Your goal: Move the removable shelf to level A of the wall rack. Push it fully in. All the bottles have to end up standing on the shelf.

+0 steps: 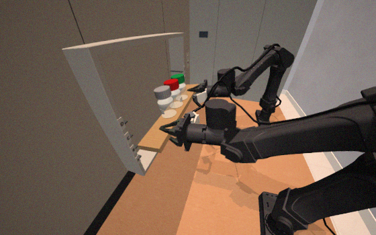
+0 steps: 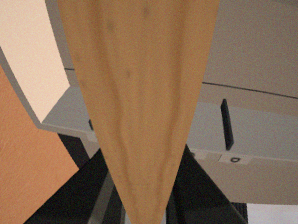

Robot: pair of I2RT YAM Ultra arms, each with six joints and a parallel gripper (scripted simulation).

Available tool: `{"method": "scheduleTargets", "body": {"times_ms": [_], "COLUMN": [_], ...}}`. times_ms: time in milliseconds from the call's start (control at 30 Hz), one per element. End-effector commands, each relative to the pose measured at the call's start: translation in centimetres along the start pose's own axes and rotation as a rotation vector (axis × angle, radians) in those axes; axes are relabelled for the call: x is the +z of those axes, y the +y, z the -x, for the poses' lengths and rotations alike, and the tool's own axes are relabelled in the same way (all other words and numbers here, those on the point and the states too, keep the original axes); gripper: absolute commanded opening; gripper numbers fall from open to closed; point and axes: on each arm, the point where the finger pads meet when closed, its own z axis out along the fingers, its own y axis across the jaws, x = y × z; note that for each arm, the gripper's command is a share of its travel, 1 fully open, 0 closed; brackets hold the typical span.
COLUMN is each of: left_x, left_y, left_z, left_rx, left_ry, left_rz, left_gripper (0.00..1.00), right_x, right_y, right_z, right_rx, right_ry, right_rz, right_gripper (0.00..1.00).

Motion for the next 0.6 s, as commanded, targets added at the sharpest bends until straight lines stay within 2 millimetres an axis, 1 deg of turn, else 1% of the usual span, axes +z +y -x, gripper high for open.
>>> {"method": "scheduleTargets", "body": {"times_ms": [0,567], "left_x": [-0.74,-0.71], "left_y": [5.07,4.85], "left_z": [0.00,0.00], "left_rx": [-0.014,-0.014], "left_ry": [0.001,0.001], "left_rz": [0.156,0.156], "left_gripper": [0.00,0.00], "right_x": [-0.93,-0.91], "right_y": [-5.38,-5.19], "right_z": [-0.42,-0.42], "right_rx": [0.022,0.022], "right_ry": [0.012,0.012], "right_rz": [-0.152,-0.152], "right_gripper": [0.00,0.00]}}
